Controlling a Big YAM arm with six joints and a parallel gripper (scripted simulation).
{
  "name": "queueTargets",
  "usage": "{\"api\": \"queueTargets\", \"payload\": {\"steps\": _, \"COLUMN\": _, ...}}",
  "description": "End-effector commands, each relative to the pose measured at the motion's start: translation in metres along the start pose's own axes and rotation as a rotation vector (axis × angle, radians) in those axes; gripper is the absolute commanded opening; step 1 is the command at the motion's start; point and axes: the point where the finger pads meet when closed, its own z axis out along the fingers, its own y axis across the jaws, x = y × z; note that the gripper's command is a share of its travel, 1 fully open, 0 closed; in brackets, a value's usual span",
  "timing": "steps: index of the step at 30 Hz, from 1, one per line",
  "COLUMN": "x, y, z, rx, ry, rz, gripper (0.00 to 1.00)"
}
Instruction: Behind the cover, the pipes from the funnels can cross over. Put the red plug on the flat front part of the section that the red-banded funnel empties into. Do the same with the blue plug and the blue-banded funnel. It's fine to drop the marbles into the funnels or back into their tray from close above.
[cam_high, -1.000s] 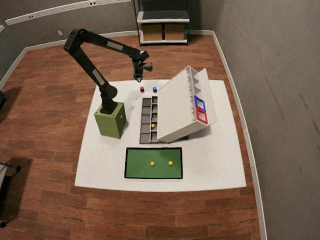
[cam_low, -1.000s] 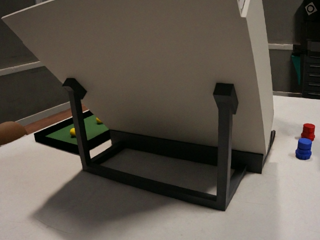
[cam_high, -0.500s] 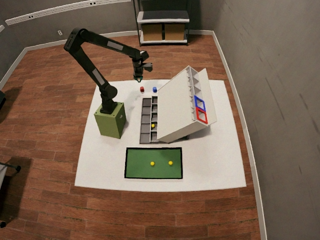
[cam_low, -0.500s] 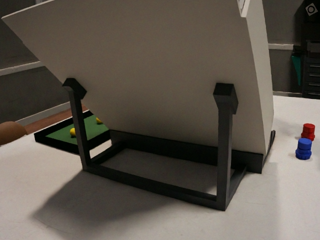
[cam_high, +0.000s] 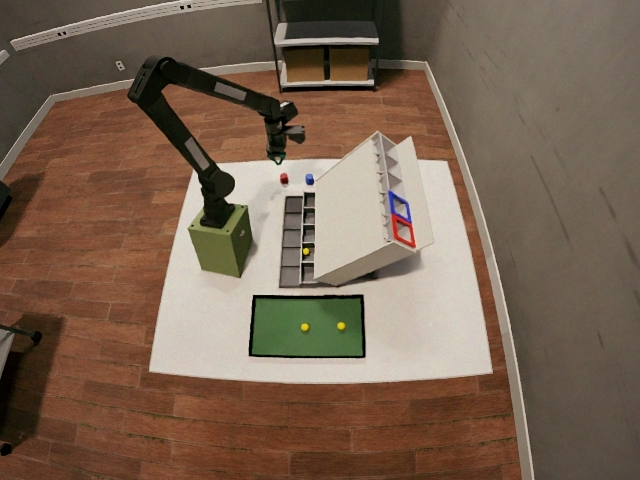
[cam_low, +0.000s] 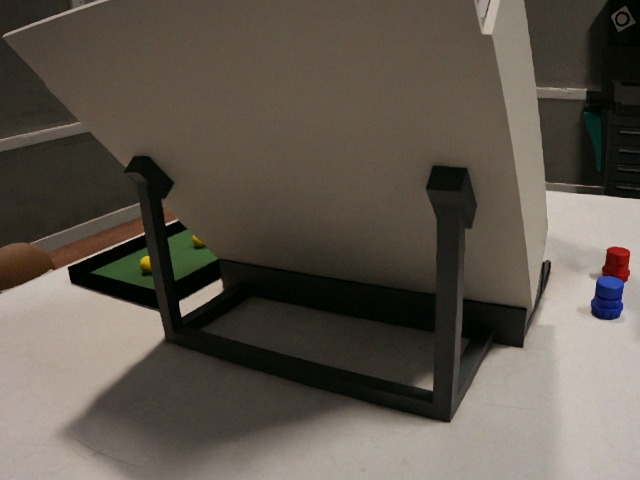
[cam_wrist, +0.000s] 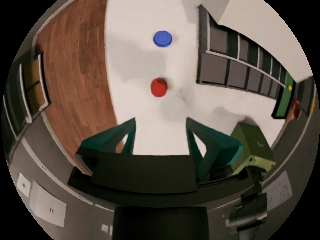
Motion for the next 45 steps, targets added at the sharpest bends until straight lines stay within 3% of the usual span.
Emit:
{"api": "queueTargets", "payload": {"steps": 1, "x": -0.008, "y": 0.018, "z": -0.006, "rx": -0.029, "ry": -0.016, "rz": -0.006, "gripper": 0.63}}
{"api": "queueTargets", "payload": {"steps": 14, "x": -0.008, "y": 0.018, "z": -0.004, "rx": -0.029, "ry": -0.015, "rz": -0.006, "gripper": 0.63}}
{"api": "queueTargets", "payload": {"steps": 18, "x": 0.002, "y": 0.004, "z": 0.012, "rx": -0.002, "ry": 0.004, "rz": 0.000, "gripper": 0.63}}
{"api": "queueTargets", "payload": {"steps": 24, "x": -0.002, "y": 0.009, "z": 0.027, "rx": -0.010, "ry": -0.004, "rz": -0.002, "gripper": 0.63}}
{"api": "queueTargets", "payload": {"steps": 35, "x": 0.001, "y": 0.007, "z": 0.086, "rx": -0.001, "ry": 0.002, "rz": -0.001, "gripper": 0.63}}
{"api": "queueTargets", "payload": {"steps": 40, "x": -0.002, "y": 0.011, "z": 0.092, "rx": -0.008, "ry": -0.003, "rz": -0.001, "gripper": 0.63}}
{"api": "queueTargets", "payload": {"steps": 41, "x": -0.007, "y": 0.015, "z": 0.084, "rx": -0.031, "ry": -0.022, "rz": 0.003, "gripper": 0.63}}
{"api": "queueTargets", "payload": {"steps": 45, "x": -0.006, "y": 0.014, "z": 0.089, "rx": -0.022, "ry": -0.015, "rz": 0.000, "gripper": 0.63}}
